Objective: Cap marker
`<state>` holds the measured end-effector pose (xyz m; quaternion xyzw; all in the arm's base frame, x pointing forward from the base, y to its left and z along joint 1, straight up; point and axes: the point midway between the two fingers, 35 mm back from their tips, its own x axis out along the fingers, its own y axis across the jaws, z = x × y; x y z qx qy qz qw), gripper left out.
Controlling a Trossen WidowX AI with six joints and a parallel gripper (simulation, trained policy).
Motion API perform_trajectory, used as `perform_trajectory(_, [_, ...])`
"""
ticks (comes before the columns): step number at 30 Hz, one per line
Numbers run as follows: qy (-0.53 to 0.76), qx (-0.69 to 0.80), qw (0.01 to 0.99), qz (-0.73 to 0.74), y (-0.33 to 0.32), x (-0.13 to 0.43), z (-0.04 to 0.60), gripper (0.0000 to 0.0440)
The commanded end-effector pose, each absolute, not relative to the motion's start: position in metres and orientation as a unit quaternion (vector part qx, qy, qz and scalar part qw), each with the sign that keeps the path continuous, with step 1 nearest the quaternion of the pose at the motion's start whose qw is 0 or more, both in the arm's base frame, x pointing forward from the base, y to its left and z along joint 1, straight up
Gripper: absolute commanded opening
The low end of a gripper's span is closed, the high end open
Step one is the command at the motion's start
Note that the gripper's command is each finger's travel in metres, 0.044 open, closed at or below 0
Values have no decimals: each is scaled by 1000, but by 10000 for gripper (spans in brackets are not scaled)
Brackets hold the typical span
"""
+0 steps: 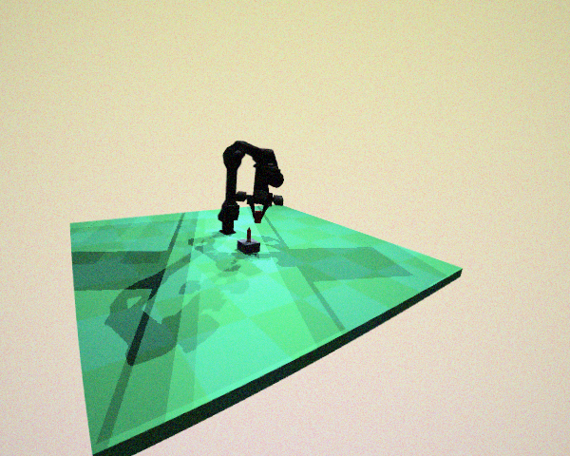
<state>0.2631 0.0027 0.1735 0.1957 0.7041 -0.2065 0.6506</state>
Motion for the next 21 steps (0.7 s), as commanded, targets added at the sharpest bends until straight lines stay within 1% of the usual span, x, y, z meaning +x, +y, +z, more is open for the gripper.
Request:
perform_trajectory(1, [702, 206, 647, -215, -9, 259, 177, 0])
perform_trajectory(10, [703, 226, 633, -233, -24, 253, 174, 0])
perform_trajectory(21, [710, 239, 617, -241, -28, 252, 154, 0])
